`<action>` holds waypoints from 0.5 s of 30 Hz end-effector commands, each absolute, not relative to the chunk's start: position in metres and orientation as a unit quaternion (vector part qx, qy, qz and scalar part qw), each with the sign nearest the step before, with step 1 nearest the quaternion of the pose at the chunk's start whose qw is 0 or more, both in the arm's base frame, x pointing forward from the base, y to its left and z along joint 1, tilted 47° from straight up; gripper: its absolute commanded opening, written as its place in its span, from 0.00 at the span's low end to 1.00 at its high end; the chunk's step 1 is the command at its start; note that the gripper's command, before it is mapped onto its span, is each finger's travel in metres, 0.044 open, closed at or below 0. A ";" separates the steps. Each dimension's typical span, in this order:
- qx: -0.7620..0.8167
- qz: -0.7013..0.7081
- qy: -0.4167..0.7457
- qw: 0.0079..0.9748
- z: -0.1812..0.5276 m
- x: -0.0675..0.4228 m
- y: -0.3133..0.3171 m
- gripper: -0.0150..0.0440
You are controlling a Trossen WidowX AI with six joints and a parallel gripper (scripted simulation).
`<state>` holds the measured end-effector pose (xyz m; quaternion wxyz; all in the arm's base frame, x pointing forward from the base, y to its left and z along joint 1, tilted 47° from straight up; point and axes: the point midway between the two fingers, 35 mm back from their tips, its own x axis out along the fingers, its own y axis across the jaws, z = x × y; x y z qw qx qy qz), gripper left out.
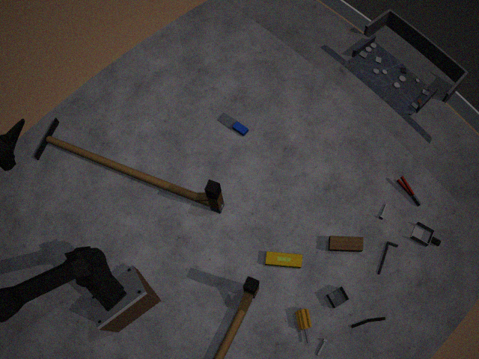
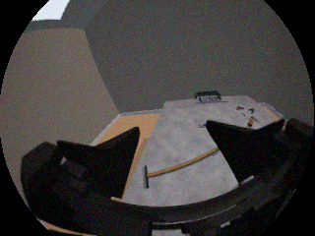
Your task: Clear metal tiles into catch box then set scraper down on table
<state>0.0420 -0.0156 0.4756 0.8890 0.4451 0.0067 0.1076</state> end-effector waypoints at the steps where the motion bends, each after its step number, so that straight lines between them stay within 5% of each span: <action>1: 0.465 0.086 0.002 0.881 0.482 0.051 -0.013 1.00; 15: 0.524 0.003 -0.017 0.851 0.494 0.087 -0.014 1.00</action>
